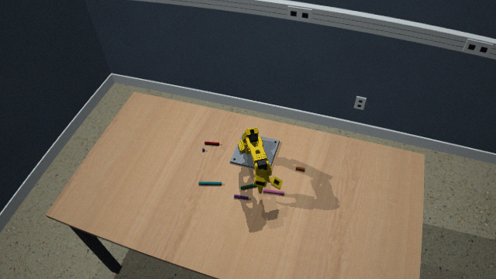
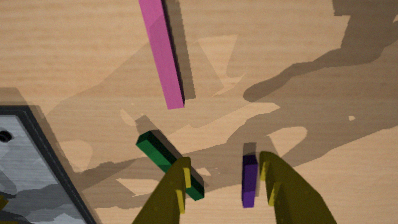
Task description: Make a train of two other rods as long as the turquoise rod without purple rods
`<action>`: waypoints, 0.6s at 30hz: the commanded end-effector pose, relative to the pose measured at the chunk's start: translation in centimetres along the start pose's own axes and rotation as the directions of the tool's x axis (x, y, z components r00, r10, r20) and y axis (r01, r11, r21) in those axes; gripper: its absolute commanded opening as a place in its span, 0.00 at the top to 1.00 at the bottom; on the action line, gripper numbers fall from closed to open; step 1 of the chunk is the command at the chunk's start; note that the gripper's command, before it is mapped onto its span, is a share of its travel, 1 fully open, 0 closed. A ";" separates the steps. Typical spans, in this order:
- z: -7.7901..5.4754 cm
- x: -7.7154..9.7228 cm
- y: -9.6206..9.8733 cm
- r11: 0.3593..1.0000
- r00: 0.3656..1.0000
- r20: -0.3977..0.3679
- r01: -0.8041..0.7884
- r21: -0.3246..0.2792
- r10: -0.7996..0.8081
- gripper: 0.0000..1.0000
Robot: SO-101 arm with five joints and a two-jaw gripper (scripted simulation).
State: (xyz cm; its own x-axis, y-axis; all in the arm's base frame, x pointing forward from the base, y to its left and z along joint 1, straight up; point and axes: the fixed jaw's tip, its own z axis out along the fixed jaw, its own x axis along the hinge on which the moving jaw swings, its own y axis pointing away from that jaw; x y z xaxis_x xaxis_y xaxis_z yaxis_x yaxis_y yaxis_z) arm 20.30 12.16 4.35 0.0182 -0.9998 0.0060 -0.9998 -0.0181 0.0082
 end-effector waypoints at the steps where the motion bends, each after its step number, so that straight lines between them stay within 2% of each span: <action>1: 0.2 -1.6 0.7 0.999 0.999 -0.008 0.033 -0.014 -0.033 0.81; 9: 0.3 -3.8 2.1 0.995 0.995 -0.010 0.098 -0.014 -0.099 0.81; 18: 0.4 -4.4 2.5 0.993 0.993 -0.010 0.116 -0.013 -0.116 0.81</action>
State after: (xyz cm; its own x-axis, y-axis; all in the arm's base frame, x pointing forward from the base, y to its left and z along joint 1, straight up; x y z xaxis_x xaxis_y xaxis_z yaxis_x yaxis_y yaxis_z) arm 17.93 16.29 4.25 0.1362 -0.9907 0.0074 -0.9907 -0.1361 0.0088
